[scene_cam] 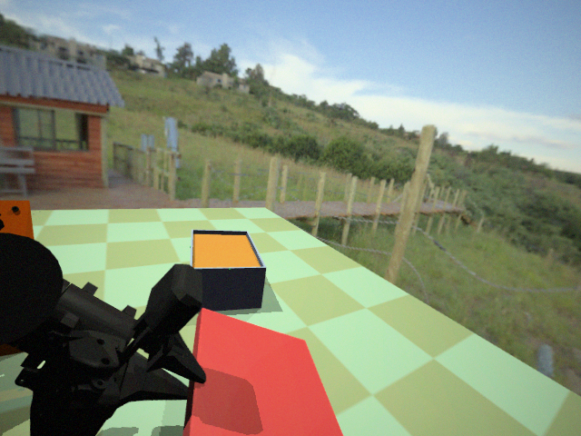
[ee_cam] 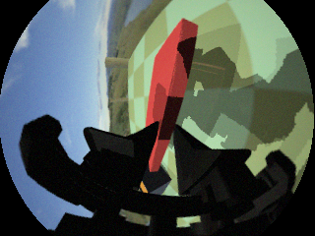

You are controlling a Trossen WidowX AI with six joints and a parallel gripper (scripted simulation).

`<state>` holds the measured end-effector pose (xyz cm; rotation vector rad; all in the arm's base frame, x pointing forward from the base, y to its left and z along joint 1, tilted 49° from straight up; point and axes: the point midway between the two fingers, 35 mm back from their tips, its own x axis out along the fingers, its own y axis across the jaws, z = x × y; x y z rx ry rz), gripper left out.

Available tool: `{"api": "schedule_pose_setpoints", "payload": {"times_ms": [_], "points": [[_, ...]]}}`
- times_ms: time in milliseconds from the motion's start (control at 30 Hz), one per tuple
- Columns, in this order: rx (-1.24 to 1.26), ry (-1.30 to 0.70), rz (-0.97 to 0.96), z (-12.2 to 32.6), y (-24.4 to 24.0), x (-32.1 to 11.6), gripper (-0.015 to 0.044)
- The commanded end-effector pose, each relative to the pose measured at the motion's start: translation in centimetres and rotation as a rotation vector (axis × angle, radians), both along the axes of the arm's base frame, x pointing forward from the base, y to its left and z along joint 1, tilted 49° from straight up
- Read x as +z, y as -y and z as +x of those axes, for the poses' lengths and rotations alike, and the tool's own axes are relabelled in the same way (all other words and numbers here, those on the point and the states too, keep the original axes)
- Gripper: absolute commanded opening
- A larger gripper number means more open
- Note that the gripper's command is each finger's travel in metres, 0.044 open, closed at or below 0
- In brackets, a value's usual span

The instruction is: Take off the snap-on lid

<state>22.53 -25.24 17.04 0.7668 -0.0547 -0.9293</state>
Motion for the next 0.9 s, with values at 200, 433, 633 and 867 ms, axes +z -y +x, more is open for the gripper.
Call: {"api": "schedule_pose_setpoints", "payload": {"times_ms": [200, 433, 633, 867], "points": [[-0.009, -0.024, 0.010, -0.4, 0.7, -1.3, 0.0000], [-0.009, -0.023, 0.010, -0.1, 0.4, -0.3, 0.0184], [-0.009, -0.023, 0.010, -0.1, 0.4, -0.3, 0.0301], [-0.009, -0.024, 0.010, -1.4, -0.1, -0.5, 0.0440]]}}
